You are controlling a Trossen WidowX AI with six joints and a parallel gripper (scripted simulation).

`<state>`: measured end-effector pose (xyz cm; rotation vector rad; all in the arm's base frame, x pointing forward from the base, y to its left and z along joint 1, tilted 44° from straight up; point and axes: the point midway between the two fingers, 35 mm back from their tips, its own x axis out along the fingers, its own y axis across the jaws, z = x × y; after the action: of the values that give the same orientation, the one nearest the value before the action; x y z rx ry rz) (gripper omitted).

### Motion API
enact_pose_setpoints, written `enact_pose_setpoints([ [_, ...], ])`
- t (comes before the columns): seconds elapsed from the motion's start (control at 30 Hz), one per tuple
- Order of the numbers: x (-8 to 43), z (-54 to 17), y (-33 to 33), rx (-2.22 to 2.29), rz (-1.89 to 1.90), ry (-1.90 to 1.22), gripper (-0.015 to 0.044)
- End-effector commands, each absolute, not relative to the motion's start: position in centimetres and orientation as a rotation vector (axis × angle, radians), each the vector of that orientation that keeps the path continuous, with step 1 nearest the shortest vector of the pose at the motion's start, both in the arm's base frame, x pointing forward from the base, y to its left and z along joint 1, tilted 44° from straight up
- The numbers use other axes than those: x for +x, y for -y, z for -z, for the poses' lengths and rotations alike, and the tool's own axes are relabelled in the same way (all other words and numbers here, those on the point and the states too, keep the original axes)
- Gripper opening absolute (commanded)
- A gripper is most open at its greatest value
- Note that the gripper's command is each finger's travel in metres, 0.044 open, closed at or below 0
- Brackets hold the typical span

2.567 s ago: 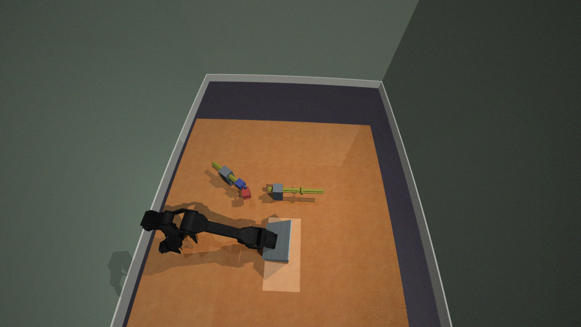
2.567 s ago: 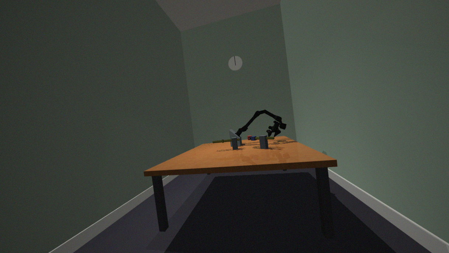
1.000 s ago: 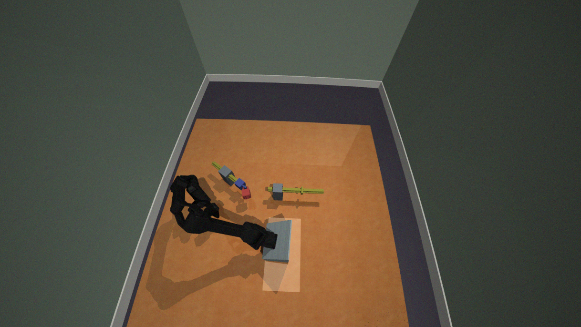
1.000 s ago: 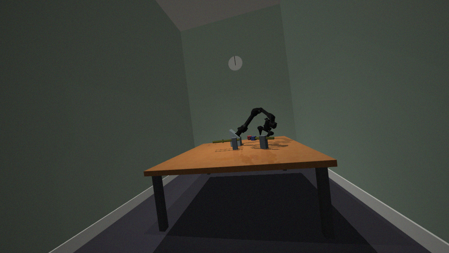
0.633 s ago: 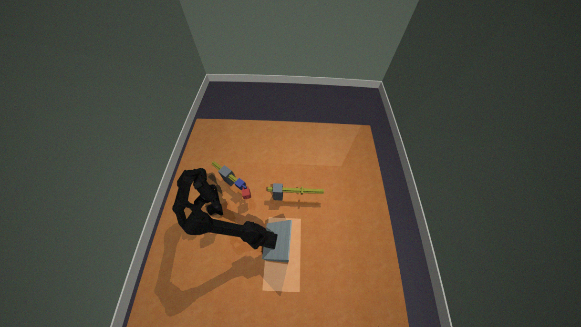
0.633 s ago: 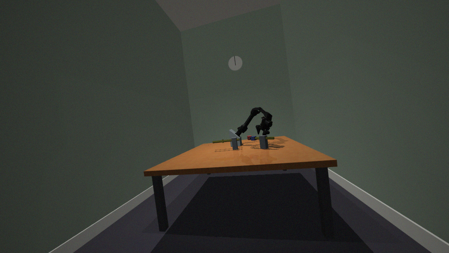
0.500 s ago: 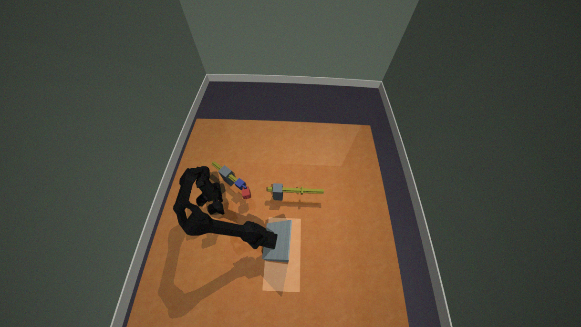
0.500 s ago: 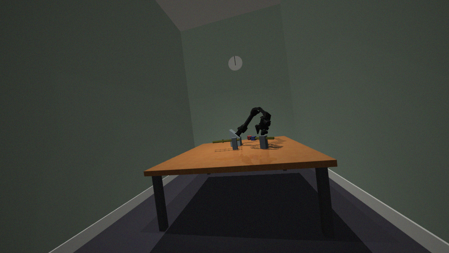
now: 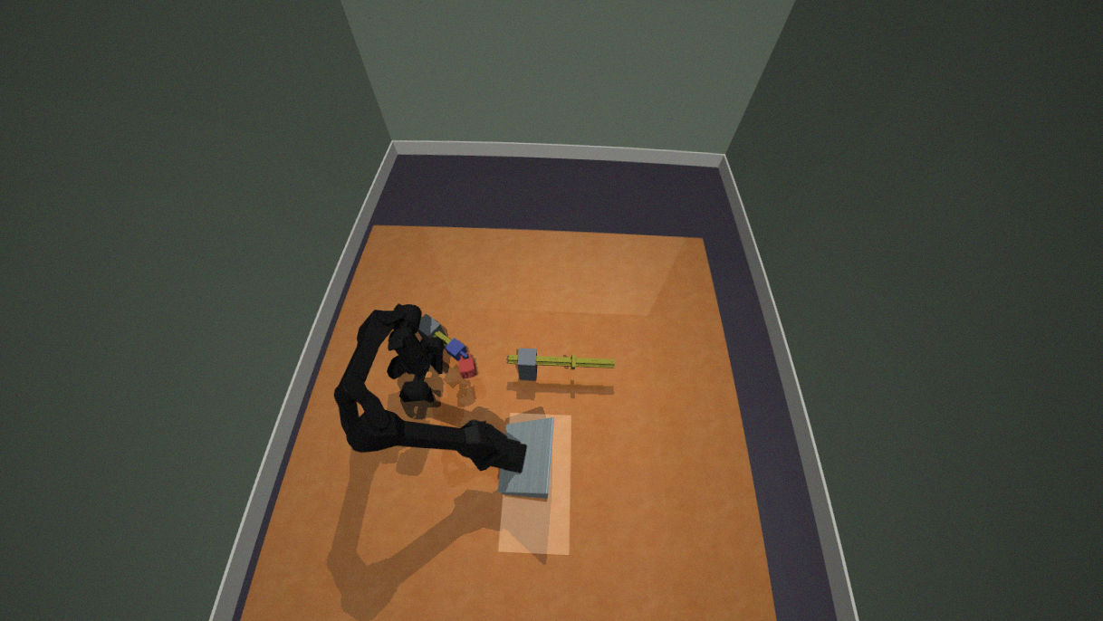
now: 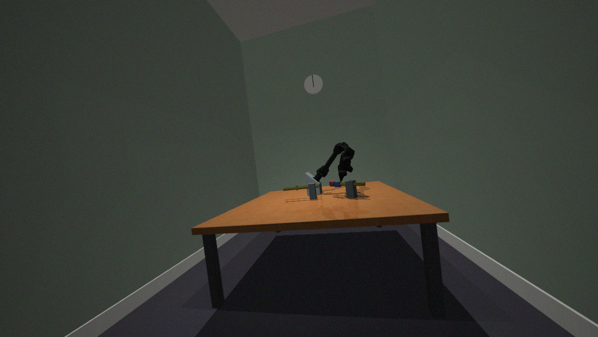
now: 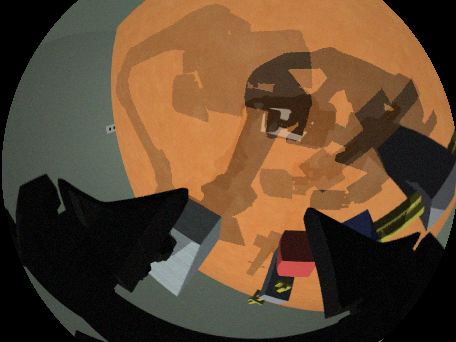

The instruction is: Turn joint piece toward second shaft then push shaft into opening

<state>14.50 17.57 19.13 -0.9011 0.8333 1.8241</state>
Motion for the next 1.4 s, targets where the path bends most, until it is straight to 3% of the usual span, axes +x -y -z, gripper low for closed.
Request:
enact_pose_setpoints([
  [0.0, 14.7, -18.9, -16.7, -0.827, -1.769, -0.897, 0.0440],
  [1.37, 14.8, -15.6, -7.0, 0.105, -1.004, -1.428, 0.0440],
])
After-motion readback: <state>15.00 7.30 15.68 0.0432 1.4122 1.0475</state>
